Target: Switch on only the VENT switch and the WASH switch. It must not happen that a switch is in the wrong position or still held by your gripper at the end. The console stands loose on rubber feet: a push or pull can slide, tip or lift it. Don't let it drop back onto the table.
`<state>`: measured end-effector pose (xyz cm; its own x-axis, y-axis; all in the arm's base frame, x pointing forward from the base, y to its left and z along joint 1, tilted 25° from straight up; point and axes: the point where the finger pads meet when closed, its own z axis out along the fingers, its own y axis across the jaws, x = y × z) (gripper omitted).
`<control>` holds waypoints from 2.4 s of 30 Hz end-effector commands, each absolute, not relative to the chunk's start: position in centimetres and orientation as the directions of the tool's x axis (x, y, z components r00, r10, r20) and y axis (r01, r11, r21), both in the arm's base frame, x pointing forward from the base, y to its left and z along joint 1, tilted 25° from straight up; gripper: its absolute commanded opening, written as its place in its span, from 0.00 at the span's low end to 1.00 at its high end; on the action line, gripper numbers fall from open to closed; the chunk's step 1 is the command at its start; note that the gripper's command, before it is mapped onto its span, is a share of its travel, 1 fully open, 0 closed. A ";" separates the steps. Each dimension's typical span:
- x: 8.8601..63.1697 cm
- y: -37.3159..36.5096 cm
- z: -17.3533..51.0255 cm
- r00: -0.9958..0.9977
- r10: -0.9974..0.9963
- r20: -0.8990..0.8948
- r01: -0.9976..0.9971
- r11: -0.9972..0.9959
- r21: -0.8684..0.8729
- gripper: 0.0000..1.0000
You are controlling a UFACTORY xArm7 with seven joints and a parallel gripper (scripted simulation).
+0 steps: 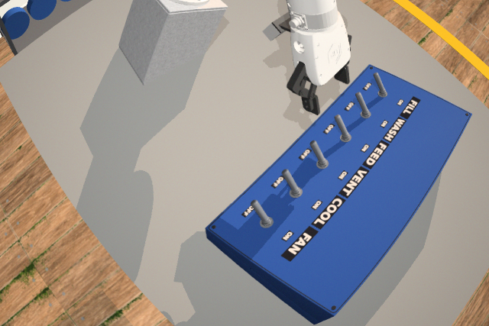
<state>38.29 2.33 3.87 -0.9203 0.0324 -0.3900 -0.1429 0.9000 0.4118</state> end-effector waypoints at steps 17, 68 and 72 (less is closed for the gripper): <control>38.4 2.2 4.0 -0.919 0.034 -0.393 -0.142 0.901 0.411 1.00; 39.4 -4.2 1.0 -0.919 0.034 -0.393 -0.142 0.901 0.411 1.00; 39.4 -4.2 1.0 -0.919 0.034 -0.393 -0.142 0.901 0.411 1.00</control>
